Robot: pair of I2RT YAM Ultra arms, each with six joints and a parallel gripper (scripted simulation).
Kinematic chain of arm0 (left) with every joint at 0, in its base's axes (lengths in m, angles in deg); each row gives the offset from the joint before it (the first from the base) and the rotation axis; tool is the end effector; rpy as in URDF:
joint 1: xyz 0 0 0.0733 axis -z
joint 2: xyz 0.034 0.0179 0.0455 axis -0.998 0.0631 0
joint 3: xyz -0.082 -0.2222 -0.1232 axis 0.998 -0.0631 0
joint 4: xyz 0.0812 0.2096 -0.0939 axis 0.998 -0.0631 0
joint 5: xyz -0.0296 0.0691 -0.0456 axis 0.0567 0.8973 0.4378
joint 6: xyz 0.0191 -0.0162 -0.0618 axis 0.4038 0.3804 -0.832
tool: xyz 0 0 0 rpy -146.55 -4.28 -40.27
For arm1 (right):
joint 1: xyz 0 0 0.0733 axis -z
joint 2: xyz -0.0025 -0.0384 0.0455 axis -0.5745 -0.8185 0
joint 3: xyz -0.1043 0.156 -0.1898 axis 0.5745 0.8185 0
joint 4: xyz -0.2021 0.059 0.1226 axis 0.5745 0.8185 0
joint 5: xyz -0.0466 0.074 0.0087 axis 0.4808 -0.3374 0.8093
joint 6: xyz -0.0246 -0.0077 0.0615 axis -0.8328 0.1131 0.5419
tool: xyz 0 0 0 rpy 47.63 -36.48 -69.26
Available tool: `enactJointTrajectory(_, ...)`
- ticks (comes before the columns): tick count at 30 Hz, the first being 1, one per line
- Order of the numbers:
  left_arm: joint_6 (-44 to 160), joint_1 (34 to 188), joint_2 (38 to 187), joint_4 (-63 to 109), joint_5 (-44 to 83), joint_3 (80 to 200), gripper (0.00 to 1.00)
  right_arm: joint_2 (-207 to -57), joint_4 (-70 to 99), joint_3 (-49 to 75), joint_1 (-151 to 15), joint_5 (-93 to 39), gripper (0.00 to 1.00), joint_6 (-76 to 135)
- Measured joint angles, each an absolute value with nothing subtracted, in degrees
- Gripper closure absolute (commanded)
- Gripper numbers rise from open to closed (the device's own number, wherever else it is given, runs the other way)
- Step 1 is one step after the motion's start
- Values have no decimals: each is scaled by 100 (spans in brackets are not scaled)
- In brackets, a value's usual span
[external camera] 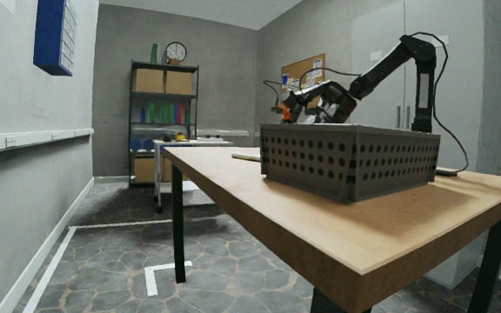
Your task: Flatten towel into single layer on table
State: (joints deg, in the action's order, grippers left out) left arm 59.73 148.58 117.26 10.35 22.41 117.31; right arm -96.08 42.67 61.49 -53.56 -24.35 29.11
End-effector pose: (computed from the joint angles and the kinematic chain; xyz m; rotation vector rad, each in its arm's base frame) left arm 0.1419 -0.2664 0.1838 1.3212 2.1968 -0.4327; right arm 0.1408 0.0496 0.1730 -0.4271 2.5233 0.1598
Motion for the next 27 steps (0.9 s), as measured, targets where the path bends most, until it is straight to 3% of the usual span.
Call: enactJointTrajectory(27, 5973, 15625, 12475, 2382, 2246, 11115, 100, -10150, 5043, 6389, -5147, -2417, 100, 2902)
